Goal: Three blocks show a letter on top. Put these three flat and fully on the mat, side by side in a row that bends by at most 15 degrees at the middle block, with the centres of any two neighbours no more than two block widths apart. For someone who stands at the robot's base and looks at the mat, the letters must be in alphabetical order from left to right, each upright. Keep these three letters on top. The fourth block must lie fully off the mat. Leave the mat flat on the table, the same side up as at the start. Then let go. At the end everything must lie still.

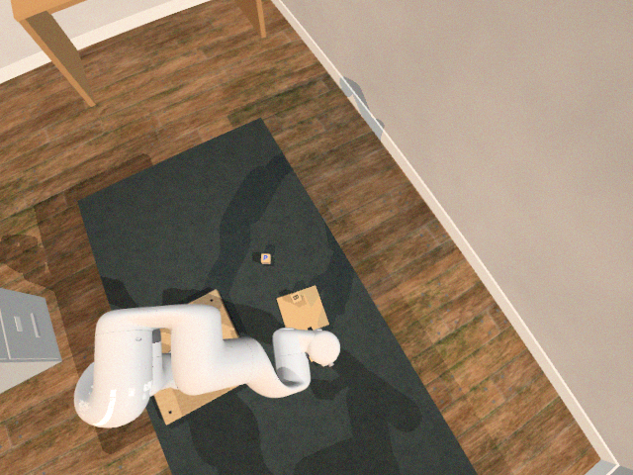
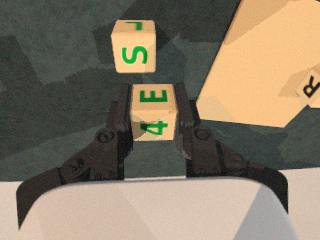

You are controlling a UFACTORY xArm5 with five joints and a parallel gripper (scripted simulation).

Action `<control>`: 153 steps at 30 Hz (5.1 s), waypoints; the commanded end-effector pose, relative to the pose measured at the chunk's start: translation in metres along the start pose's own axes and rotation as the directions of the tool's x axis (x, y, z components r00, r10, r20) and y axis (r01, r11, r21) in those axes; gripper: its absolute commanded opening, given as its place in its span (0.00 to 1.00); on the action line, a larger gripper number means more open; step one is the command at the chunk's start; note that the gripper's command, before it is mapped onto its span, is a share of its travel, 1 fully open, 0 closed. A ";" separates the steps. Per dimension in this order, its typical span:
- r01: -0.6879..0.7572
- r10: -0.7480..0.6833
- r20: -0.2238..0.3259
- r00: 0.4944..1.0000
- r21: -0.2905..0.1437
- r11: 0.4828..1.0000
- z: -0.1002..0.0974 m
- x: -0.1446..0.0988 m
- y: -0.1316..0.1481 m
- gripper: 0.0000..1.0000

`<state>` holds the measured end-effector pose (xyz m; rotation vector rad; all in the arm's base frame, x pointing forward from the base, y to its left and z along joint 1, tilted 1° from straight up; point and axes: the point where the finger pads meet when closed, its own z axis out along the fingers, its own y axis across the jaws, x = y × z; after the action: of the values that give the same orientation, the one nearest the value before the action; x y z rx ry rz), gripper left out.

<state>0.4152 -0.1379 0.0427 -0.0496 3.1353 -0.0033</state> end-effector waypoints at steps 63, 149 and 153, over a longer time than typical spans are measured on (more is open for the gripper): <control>0.000 0.000 0.005 1.000 0.002 1.000 0.041 -0.003 -0.001 0.27; 0.000 0.000 0.005 1.000 0.002 1.000 0.009 -0.003 -0.001 0.47; 0.000 0.000 0.005 1.000 0.002 1.000 -0.013 -0.002 -0.001 0.47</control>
<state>0.4171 -0.1388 0.0367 -0.0495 3.1328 -0.0046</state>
